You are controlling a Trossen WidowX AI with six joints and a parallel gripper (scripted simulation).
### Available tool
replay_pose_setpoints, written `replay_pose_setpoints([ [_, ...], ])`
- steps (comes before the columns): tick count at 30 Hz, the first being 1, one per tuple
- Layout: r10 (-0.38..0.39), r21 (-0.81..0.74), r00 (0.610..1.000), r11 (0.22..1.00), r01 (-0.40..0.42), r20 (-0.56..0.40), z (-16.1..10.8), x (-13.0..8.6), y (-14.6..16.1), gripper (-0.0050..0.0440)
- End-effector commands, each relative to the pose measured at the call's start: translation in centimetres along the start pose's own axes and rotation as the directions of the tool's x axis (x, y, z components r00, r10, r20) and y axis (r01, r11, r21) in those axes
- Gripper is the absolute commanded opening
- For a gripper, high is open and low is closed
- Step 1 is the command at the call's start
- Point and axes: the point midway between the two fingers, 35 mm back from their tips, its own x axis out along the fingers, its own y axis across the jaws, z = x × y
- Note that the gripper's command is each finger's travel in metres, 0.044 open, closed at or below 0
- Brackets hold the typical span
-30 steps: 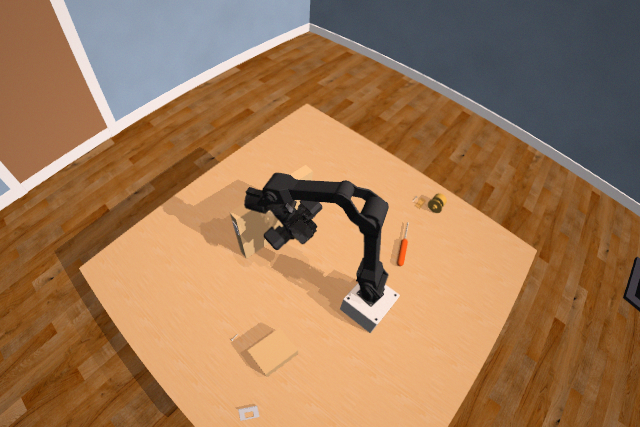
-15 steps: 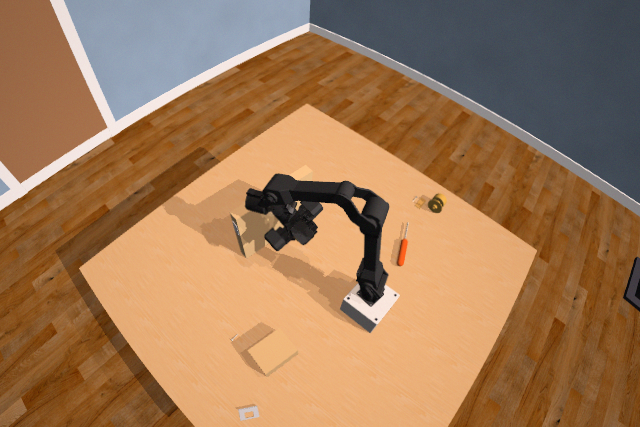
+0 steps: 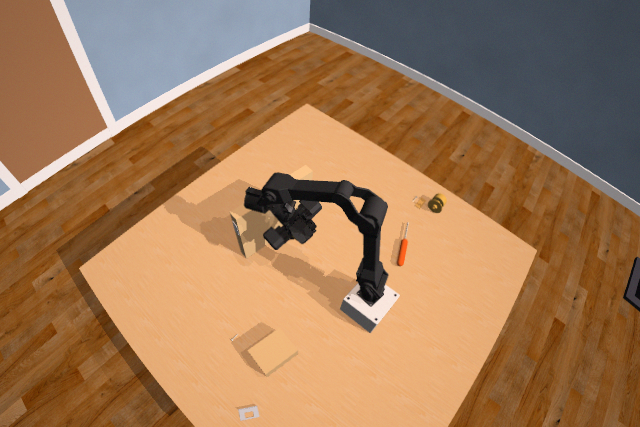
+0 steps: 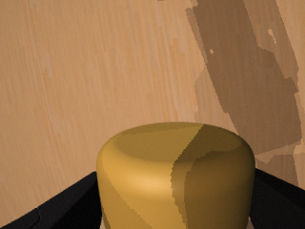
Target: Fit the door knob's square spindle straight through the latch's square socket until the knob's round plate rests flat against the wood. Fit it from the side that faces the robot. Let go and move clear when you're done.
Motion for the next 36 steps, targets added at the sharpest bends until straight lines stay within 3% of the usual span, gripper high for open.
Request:
replay_pose_setpoints([
  [1,-0.003,0.001,1.000,1.000,0.003,-0.017,-0.39,-0.44,0.00,0.0000],
  [36,0.010,0.008,1.000,1.000,-0.010,-0.012,0.11,-0.29,0.42,0.0000],
])
